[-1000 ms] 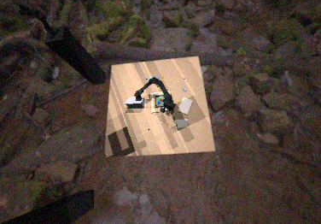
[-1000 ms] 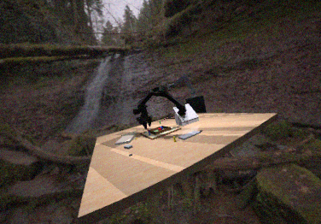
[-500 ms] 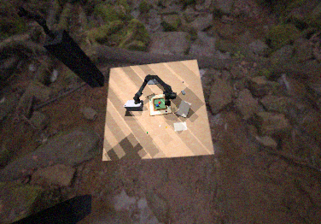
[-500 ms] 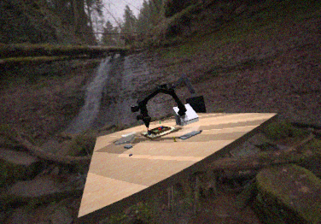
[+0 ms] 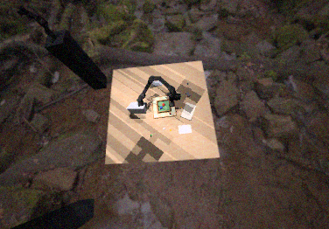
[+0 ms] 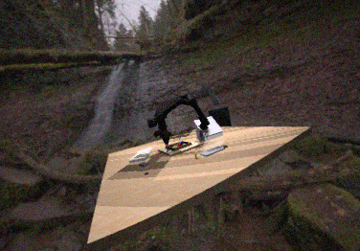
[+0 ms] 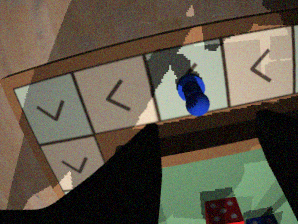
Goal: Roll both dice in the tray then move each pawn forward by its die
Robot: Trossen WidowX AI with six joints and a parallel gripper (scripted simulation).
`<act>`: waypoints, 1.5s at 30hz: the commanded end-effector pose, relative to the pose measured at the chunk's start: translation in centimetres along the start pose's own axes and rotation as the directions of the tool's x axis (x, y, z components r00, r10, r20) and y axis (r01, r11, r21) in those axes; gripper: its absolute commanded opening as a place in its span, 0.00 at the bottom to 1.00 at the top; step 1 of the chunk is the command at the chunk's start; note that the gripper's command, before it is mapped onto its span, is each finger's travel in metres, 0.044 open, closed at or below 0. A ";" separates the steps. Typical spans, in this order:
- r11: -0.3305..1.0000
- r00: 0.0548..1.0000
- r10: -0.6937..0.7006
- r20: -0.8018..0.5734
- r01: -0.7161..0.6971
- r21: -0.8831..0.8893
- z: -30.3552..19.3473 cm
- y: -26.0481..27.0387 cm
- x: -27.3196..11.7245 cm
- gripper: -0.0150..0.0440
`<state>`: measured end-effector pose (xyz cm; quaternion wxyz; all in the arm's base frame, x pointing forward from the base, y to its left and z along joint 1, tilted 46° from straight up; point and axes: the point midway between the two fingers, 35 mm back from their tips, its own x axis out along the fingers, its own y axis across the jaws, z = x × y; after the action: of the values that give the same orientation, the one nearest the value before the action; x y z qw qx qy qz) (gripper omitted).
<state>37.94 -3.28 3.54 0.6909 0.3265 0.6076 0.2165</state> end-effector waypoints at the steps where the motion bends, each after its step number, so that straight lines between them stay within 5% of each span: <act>1: 1.000 1.000 0.003 0.002 -0.003 0.005 0.0 0.0 0.4 0.59; 26: 1.000 1.000 0.005 0.003 -0.005 0.005 0.0 0.0 4.3 0.59; 31: 1.000 1.000 0.005 0.003 -0.005 0.005 0.0 0.0 4.3 0.37; 45: 1.000 1.000 0.001 0.003 -0.001 0.005 0.3 -0.1 2.7 0.25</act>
<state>38.51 -0.50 0.82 0.6872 0.3299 0.6102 0.2160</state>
